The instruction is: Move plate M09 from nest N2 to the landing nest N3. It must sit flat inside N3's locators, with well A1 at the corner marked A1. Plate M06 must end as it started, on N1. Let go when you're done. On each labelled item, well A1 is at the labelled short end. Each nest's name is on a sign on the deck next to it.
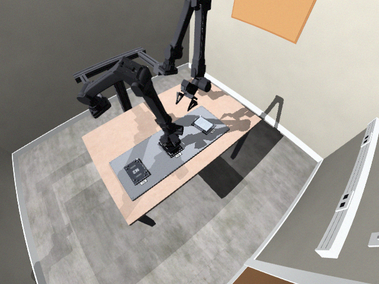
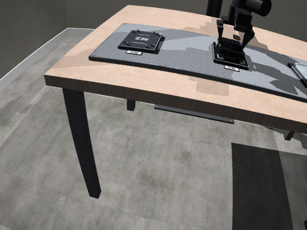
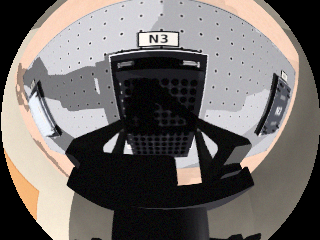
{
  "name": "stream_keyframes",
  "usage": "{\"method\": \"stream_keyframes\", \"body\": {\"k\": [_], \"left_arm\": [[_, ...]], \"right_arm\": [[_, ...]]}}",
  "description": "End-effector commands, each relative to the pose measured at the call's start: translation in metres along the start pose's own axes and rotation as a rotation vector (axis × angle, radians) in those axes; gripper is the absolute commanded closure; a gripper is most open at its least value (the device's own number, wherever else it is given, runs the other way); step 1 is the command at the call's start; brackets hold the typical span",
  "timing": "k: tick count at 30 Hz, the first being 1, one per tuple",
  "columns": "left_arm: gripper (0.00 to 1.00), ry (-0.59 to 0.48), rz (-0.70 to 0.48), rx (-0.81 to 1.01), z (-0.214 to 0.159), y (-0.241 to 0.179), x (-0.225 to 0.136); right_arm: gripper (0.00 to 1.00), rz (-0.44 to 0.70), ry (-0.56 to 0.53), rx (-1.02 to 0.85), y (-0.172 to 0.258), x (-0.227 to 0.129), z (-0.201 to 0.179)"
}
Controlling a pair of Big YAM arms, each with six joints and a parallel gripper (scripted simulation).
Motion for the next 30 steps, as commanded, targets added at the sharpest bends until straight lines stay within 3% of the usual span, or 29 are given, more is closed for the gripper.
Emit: {"method": "stream_keyframes", "body": {"k": [1, 10, 12, 16, 30], "left_arm": [[0.00, -0.003, -0.016, 0.011, 0.002, -0.003, 0.004], [0.00, -0.003, -0.016, 0.011, 0.002, -0.003, 0.004], [0.00, -0.003, -0.016, 0.011, 0.002, -0.003, 0.004], [0.00, -0.003, -0.016, 0.011, 0.002, -0.003, 0.004], [0.00, -0.003, -0.016, 0.011, 0.002, -0.003, 0.004]], "right_arm": [[0.20, 0.011, -0.020, -0.025, 0.011, 0.006, -0.002], [0.20, 0.006, -0.006, 0.020, 0.004, 0.017, 0.006], [0.20, 0.023, -0.025, 0.006, 0.018, -0.009, 0.008], [0.20, 0.024, -0.024, 0.014, 0.016, -0.008, 0.011], [0.20, 0.003, -0.004, 0.000, 0.001, 0.019, 0.002]]}}
Point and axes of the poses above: on each arm, the point where the finger pads meet when closed, its own x axis out along the fingers, its own y axis across the jaws, z = x × y, the point moved 1 cm from there along -x, back along the fingers, and after that the axes turned 10 degrees about x, right-handed, at the moved point
